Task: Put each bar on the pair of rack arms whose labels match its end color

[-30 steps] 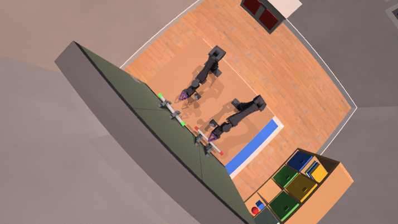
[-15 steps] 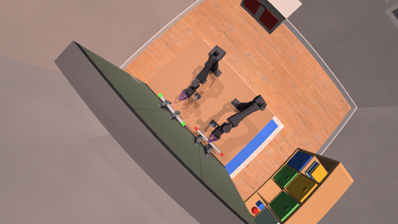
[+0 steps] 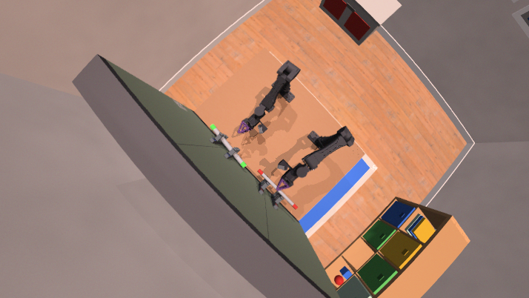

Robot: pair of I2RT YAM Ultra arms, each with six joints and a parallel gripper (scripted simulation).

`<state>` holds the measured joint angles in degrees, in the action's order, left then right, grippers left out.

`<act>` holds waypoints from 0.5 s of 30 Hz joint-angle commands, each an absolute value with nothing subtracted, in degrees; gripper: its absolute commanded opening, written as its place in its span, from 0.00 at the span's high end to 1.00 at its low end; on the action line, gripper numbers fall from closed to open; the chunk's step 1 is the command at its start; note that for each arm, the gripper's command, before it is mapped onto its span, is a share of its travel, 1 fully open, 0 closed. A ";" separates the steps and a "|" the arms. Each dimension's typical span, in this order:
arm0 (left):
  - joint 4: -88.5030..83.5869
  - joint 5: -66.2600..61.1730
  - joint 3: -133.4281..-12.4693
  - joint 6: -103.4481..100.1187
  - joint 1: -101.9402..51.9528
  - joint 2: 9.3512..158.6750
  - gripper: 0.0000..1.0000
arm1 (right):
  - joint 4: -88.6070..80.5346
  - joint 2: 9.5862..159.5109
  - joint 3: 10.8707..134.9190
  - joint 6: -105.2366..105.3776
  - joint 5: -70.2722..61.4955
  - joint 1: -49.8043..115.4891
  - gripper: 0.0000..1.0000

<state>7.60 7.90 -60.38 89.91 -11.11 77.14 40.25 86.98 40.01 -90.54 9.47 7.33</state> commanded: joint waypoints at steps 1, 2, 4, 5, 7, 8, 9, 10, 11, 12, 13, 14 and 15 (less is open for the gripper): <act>9.64 8.21 -64.85 89.77 -11.76 74.23 1.00 | 40.31 84.91 40.10 -89.80 9.82 7.67 0.00; 9.21 8.23 -65.31 89.77 -11.78 74.26 1.00 | 40.31 84.91 40.10 -89.80 9.82 7.67 0.00; 8.37 8.26 -66.24 89.77 -11.81 74.35 1.00 | 40.30 84.91 40.10 -89.80 9.82 7.67 0.00; 7.95 8.28 -66.72 89.77 -11.83 74.41 1.00 | 40.30 84.91 40.10 -89.80 9.82 7.67 0.00; 7.11 8.31 -67.68 89.77 -11.86 74.53 1.00 | 40.30 84.91 40.10 -89.80 9.82 7.67 0.00; 6.69 8.32 -68.16 89.77 -11.87 74.59 1.00 | 40.30 84.91 40.10 -89.80 9.82 7.67 0.00; 6.69 8.32 -68.16 89.77 -11.87 74.59 1.00 | 40.30 84.91 40.10 -89.80 9.82 7.67 0.00; 6.69 8.32 -68.16 89.77 -11.87 74.59 1.00 | 40.30 84.91 40.10 -89.80 9.82 7.67 0.00; 6.61 8.32 -68.35 89.78 -11.85 74.60 1.00 | 40.19 84.91 40.11 -89.80 9.86 7.67 0.00; 6.61 8.32 -68.29 89.78 -11.85 74.54 1.00 | 40.19 84.91 40.11 -89.80 9.86 7.67 0.00; 6.62 8.31 -68.19 89.78 -11.85 74.46 1.00 | 40.19 84.91 40.11 -89.80 9.86 7.67 0.00; 6.63 8.31 -68.08 89.78 -11.84 74.36 1.00 | 40.19 84.91 40.11 -89.80 9.86 7.67 0.00; 6.63 8.31 -67.95 89.78 -11.84 74.24 1.00 | 40.19 84.91 40.11 -89.80 9.86 7.67 0.00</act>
<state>3.55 8.05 -65.30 89.91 -11.27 77.14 40.14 86.98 40.01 -90.54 9.50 7.33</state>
